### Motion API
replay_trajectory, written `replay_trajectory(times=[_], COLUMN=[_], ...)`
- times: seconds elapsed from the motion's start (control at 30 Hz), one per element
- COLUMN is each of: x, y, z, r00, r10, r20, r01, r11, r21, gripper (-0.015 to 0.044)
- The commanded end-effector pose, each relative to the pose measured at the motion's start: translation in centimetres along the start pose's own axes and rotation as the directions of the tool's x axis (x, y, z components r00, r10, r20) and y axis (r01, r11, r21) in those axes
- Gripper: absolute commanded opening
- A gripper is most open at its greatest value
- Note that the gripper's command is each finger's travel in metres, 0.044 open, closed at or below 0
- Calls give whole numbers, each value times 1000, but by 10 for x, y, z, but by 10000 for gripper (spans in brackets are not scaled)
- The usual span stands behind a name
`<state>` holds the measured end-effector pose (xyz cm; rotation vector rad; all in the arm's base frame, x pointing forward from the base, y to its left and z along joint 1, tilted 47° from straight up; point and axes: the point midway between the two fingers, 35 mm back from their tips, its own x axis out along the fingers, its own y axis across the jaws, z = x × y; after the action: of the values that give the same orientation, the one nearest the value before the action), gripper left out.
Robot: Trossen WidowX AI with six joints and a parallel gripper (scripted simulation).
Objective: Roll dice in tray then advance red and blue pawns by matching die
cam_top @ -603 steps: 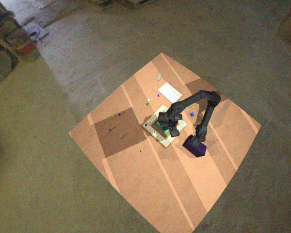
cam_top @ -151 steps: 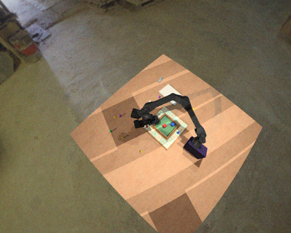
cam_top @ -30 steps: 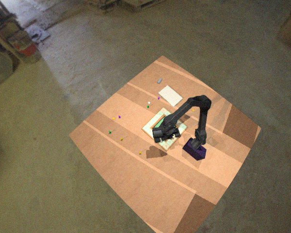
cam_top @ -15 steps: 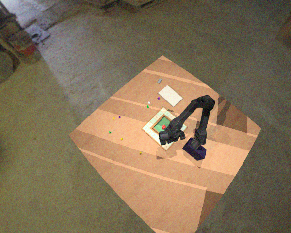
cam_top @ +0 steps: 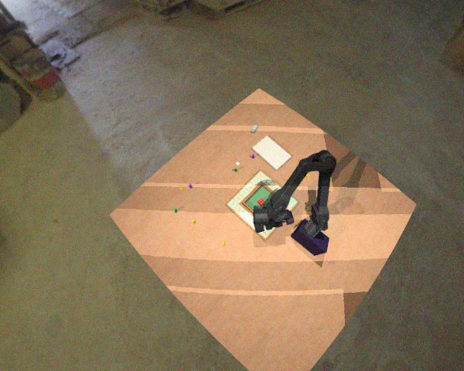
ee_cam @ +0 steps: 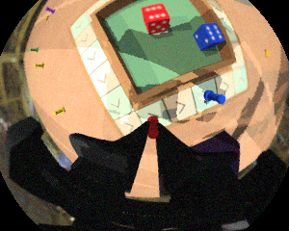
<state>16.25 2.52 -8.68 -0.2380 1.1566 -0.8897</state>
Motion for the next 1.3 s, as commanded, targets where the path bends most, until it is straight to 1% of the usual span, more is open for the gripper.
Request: replay_trajectory(times=[0.0, 0.27, 0.3, 0.77, 0.83, 0.93, 1.07, 1.13, 1.27], x=[5, 17, 12, 12, 2, -33, -35, -37, -41], y=[-2, -2, 0, 0, 1, 0, -1, -5, -34], z=[0, 0, 1, 1, 1, 0, 0, 4, 27], r00=[1000, 1000, 1000, 1000, 1000, 1000, 1000, 1000, 1000], r10=[-6, -7, 1, 1, 2, -4, -4, -3, 0], r20=[4, 4, 1, 1, 0, 2, 2, 2, 0], r01=[6, 7, -1, -1, -2, 4, 4, 3, 1], r11=[1000, 1000, 1000, 1000, 1000, 1000, 1000, 999, 982], r21=[-7, -7, 2, 2, -1, -7, -8, -34, -191], gripper=[0, 0, 26, 394, 440, 440, 440, 387, 282])
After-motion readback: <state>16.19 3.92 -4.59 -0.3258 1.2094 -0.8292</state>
